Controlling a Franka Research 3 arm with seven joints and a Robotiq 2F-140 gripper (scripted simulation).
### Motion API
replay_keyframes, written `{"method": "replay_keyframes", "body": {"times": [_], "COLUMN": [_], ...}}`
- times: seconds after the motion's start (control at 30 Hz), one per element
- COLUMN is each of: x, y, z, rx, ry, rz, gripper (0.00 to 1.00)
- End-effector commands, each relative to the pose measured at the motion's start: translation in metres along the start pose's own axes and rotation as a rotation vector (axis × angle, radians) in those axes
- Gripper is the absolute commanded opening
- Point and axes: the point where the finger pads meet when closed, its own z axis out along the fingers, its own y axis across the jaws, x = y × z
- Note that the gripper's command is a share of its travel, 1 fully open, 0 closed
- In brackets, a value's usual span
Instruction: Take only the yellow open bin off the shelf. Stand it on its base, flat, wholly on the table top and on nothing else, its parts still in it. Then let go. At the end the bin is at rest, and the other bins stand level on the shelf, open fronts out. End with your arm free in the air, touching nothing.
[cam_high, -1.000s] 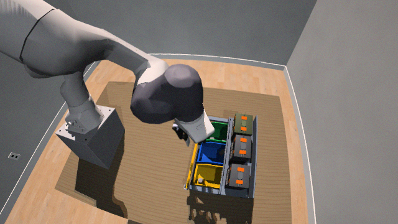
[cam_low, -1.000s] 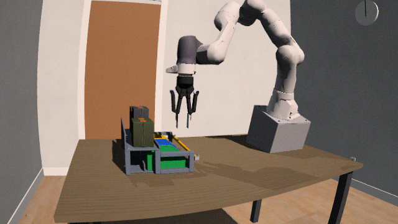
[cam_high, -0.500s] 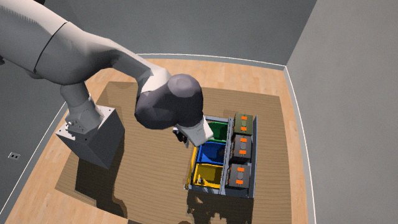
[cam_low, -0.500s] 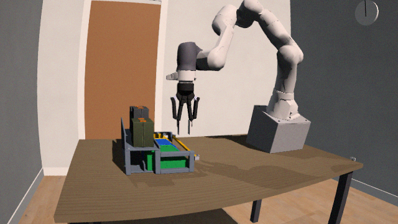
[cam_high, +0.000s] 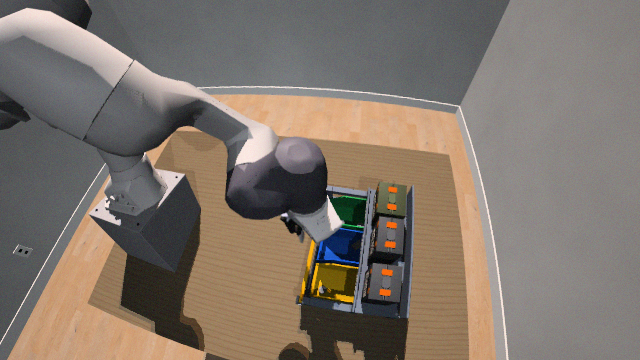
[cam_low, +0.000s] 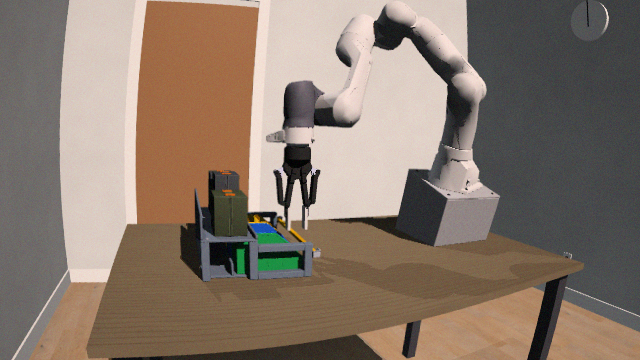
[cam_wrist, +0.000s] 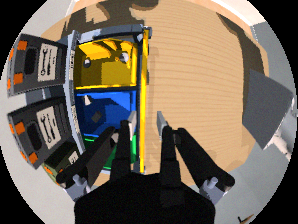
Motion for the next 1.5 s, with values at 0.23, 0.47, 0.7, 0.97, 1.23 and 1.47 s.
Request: {"method": "replay_keyframes", "body": {"times": [0.23,0.47,0.7,0.97,1.23,1.47], "x": [-0.001,-0.001,-0.001,-0.001,-0.001,-0.001], "y": [-0.009,-0.010,-0.010,-0.009,-0.008,-0.009], "z": [0.008,0.000,0.000,-0.002,-0.004,-0.004], "rx": [0.022,0.022,0.022,0.023,0.022,0.025], "ry": [0.001,0.001,0.001,0.001,0.001,0.001], "rz": [0.017,0.017,0.017,0.015,0.017,0.014], "gripper": [0.28,0.28,0.28,0.28,0.28,0.28]}}
